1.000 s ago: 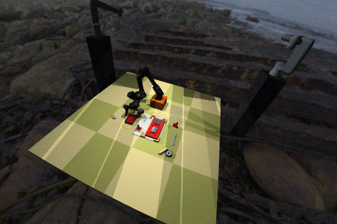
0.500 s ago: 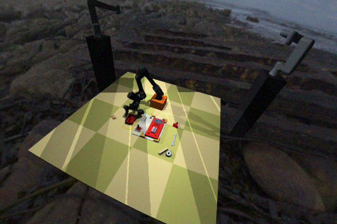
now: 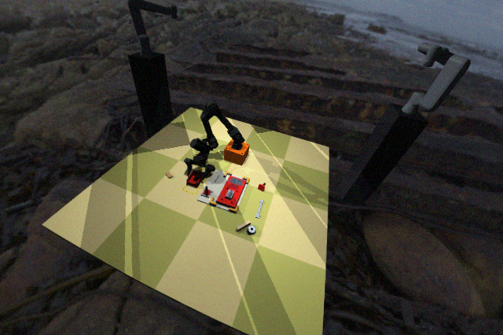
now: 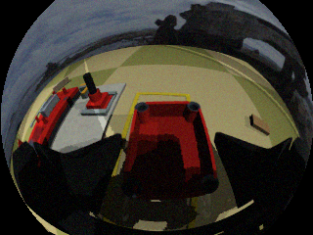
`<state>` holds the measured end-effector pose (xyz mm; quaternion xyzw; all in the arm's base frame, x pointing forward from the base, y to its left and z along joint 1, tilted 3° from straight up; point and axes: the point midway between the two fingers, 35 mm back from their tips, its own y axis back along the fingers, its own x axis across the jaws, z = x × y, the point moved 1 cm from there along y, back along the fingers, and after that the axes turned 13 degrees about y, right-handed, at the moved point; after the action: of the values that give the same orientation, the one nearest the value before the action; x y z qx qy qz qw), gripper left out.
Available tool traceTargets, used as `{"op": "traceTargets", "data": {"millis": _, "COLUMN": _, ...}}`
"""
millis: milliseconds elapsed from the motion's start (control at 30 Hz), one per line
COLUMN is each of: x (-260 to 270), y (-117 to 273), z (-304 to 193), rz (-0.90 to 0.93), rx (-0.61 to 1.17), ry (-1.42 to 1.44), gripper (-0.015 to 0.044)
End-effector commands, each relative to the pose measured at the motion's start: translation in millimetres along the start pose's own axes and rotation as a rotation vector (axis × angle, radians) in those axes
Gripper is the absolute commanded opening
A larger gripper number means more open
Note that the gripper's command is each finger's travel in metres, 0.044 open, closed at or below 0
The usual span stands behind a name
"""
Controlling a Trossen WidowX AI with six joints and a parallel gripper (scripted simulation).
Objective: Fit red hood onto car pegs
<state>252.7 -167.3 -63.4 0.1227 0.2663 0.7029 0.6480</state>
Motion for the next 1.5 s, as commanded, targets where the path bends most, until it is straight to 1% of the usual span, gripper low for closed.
{"op": "traceTargets", "data": {"millis": 0, "x": 0, "y": -1, "z": -1, "rz": 0.002, "rx": -0.006, "ry": 0.009, "gripper": 0.0440}}
{"op": "traceTargets", "data": {"millis": 200, "x": 1, "y": -3, "z": -3, "rz": 0.002, "rx": -0.006, "ry": 0.009, "gripper": 0.0440}}
{"op": "traceTargets", "data": {"millis": 333, "x": 1, "y": -2, "z": -3, "rz": 0.000, "rx": 0.000, "ry": 0.000, "gripper": 0.0335}}
{"op": "traceTargets", "data": {"millis": 633, "x": 1, "y": -2, "z": -3, "rz": 0.000, "rx": 0.000, "ry": 0.000, "gripper": 0.0275}}
{"op": "traceTargets", "data": {"millis": 967, "x": -5, "y": 5, "z": 12, "rz": 0.000, "rx": -0.001, "ry": 0.000, "gripper": 0.0012}}
{"op": "traceTargets", "data": {"millis": 1000, "x": -6, "y": 6, "z": 14, "rz": 0.000, "rx": -0.001, "ry": 0.001, "gripper": 0.0000}}
{"op": "traceTargets", "data": {"millis": 1467, "x": -13, "y": 23, "z": 42, "rz": 0.000, "rx": -0.002, "ry": 0.001, "gripper": 0.0000}}
